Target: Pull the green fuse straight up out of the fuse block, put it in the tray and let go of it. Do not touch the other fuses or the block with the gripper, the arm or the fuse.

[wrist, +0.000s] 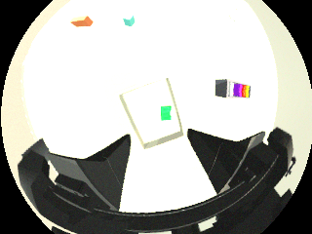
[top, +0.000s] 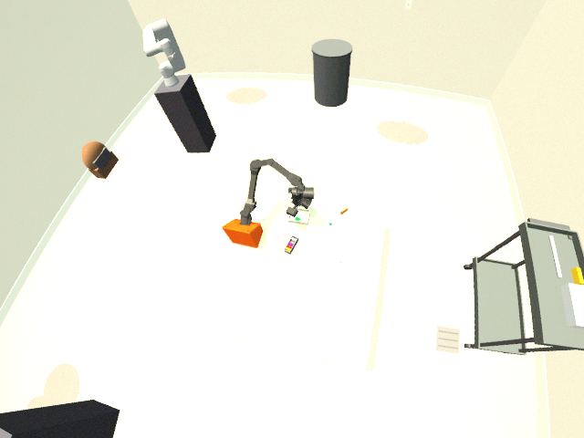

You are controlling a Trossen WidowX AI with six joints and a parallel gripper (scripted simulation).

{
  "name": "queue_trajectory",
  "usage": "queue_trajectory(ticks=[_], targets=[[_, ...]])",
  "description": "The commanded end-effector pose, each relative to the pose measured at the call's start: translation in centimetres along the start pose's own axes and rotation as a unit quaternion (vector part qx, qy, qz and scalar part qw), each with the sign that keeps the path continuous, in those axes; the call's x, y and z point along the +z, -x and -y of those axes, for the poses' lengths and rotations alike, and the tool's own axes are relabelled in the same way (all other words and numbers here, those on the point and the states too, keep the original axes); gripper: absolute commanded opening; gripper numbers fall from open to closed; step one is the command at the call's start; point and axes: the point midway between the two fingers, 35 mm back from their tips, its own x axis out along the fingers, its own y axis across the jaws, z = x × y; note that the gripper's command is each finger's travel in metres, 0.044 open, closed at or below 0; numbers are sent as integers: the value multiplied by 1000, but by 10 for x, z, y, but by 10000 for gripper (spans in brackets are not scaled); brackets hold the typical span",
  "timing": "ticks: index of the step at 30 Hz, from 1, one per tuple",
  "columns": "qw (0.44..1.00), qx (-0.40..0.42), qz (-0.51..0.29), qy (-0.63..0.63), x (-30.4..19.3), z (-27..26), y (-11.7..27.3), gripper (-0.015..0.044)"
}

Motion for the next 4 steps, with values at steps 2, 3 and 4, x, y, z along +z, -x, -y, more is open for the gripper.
queue_trajectory(ticks=[2, 3, 4], targets=[[1000, 0, 0, 0, 0, 0, 0, 330], [1000, 0, 0, 0, 0, 0, 0, 330], [1000, 0, 0, 0, 0, 0, 0, 330]])
